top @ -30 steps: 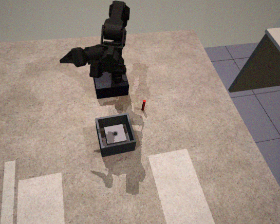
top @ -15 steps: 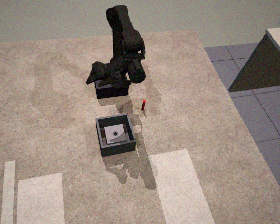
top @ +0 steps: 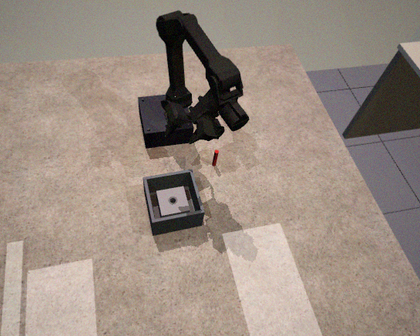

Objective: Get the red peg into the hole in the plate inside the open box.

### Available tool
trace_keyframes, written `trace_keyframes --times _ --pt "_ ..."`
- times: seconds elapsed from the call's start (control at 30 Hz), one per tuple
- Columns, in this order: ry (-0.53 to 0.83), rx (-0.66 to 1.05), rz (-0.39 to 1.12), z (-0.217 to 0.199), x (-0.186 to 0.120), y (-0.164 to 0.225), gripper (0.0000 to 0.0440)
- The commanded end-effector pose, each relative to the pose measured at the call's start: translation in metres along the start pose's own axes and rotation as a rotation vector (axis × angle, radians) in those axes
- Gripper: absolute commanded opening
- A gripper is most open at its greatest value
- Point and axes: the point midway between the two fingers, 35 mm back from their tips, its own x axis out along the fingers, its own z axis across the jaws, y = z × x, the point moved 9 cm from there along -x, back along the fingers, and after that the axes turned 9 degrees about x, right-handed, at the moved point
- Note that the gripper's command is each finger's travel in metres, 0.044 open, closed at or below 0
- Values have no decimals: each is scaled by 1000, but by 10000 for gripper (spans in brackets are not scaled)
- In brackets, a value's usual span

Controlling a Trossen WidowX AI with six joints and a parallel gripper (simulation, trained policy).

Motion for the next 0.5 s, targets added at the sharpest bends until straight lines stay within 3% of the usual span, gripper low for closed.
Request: trace_keyframes --times 0.0,0.47 --pt "-41 67 46 19 3 8 440" --pt "-112 365 229 82 20 34 440"
